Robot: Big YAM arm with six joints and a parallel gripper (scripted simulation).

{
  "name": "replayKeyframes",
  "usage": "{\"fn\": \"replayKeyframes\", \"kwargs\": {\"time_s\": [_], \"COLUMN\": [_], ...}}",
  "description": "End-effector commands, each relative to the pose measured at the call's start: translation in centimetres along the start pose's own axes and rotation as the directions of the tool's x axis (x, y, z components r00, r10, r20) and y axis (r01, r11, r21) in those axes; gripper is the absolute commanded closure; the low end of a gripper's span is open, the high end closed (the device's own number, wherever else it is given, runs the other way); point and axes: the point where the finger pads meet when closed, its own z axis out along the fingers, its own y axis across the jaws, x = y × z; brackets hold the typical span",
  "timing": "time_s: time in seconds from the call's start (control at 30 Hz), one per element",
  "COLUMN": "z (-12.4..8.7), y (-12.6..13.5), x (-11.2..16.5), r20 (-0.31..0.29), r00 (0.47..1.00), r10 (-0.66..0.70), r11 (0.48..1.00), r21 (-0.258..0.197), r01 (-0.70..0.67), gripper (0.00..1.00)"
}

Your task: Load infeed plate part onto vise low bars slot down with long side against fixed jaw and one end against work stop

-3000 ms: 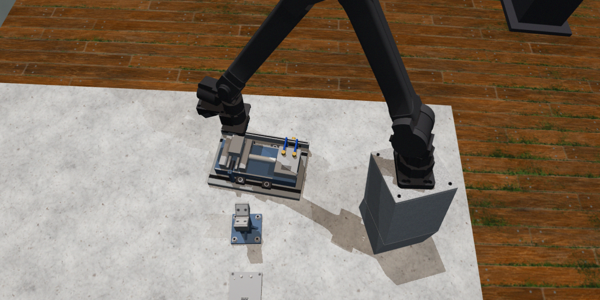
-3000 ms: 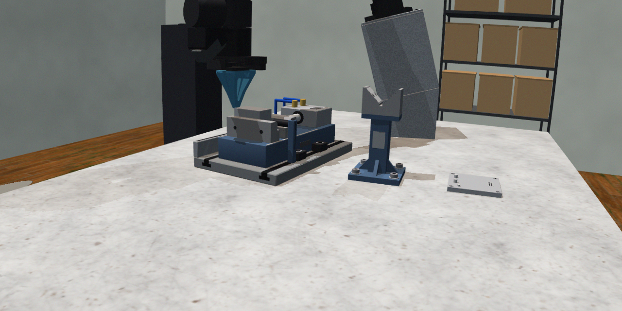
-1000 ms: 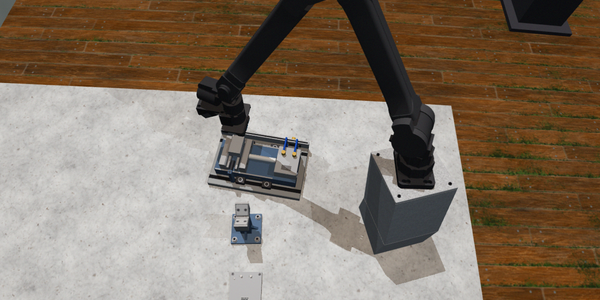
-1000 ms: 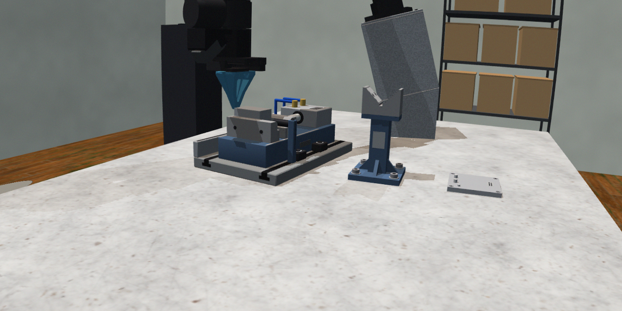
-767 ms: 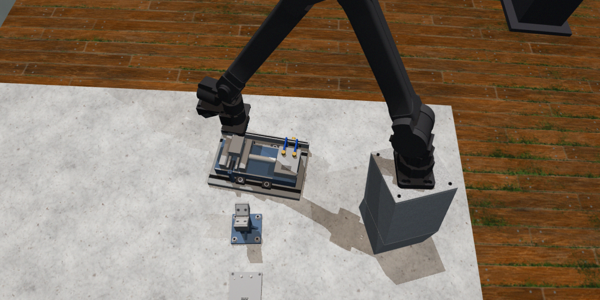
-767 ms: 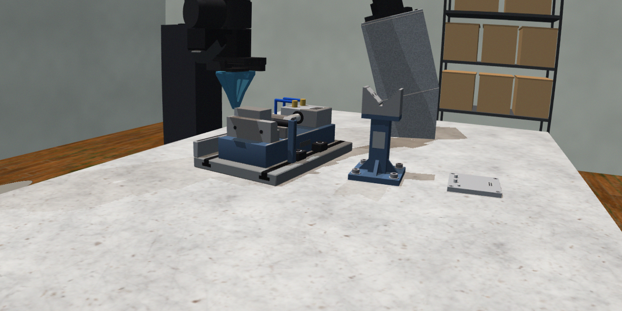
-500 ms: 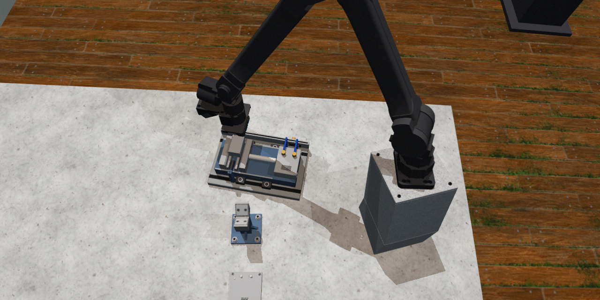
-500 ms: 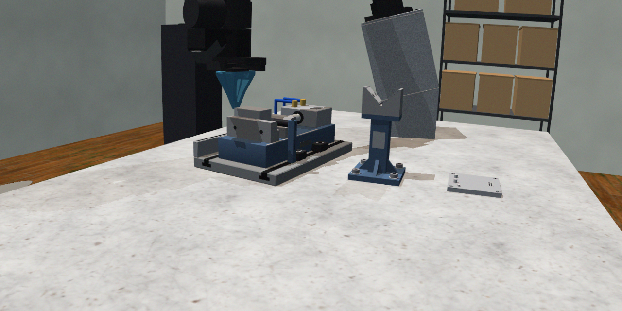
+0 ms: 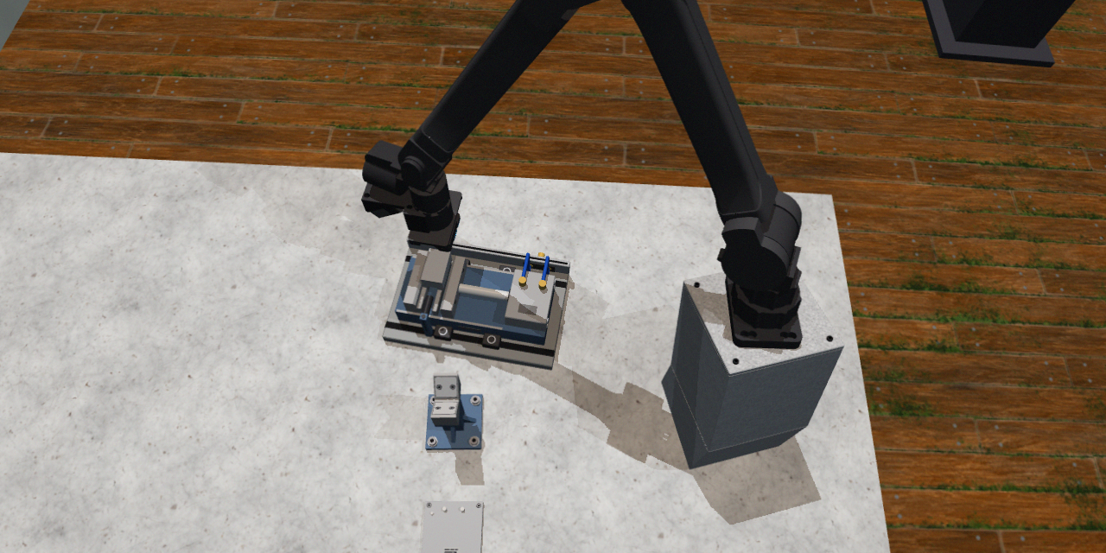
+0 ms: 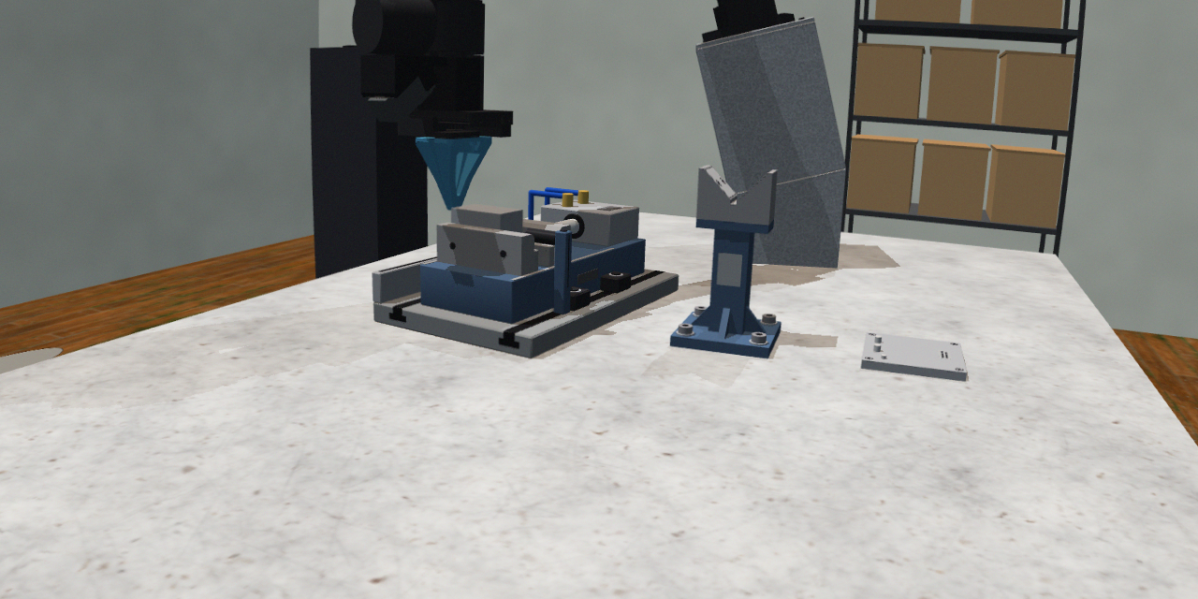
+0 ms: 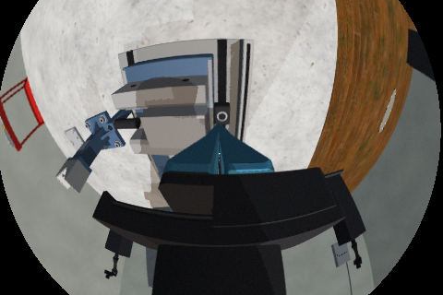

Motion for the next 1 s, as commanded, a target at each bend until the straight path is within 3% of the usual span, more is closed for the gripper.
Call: {"fn": "replayKeyframes", "kwargs": {"time_s": [0.0,0.97], "z": [0.3,0.3], "y": [0.0,1.2], "x": [-0.9,-0.6], "r20": [0.019,0.013], "r00": [1.0,1.0], "r10": [-0.003,-0.002], "r11": [1.0,1.0], "r21": [0.001,-0.001], "r01": [0.003,0.002], "gripper": [1.0,1.0]}}
